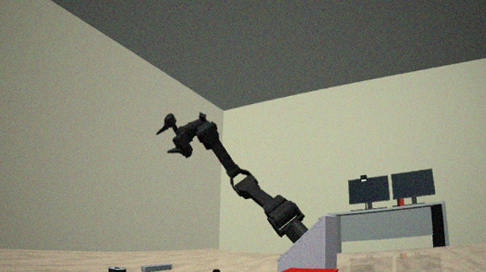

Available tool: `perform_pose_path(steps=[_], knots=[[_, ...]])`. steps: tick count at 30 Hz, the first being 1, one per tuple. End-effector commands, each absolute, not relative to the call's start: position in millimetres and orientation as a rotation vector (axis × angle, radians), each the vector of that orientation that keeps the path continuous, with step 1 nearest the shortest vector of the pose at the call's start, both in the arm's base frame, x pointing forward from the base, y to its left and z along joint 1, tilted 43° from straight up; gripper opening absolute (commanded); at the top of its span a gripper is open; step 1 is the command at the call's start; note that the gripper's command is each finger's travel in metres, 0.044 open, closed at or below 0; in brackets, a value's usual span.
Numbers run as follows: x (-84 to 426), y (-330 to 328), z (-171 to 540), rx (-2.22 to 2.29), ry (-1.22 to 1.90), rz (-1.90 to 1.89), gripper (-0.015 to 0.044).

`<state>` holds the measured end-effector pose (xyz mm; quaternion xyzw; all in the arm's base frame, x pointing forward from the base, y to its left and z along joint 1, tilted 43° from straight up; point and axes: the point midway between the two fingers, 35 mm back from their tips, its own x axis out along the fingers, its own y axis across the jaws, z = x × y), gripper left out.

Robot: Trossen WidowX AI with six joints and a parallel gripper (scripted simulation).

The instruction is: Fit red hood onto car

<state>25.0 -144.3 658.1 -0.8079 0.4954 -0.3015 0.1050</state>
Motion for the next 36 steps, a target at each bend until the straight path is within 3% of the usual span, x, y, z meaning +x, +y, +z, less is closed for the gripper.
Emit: perform_pose_path(steps=[1, 20, 25, 36], knots=[[26, -143, 659, -2.386, 1.463, -0.891, 0.044], [193, -21, 659, -3.347, 1.772, -0.602, 0.044], [209, -12, 651, -3.388, 1.767, -0.644, 0.044], [315, 67, 585, -4.166, 1.881, -0.148, 0.044]])
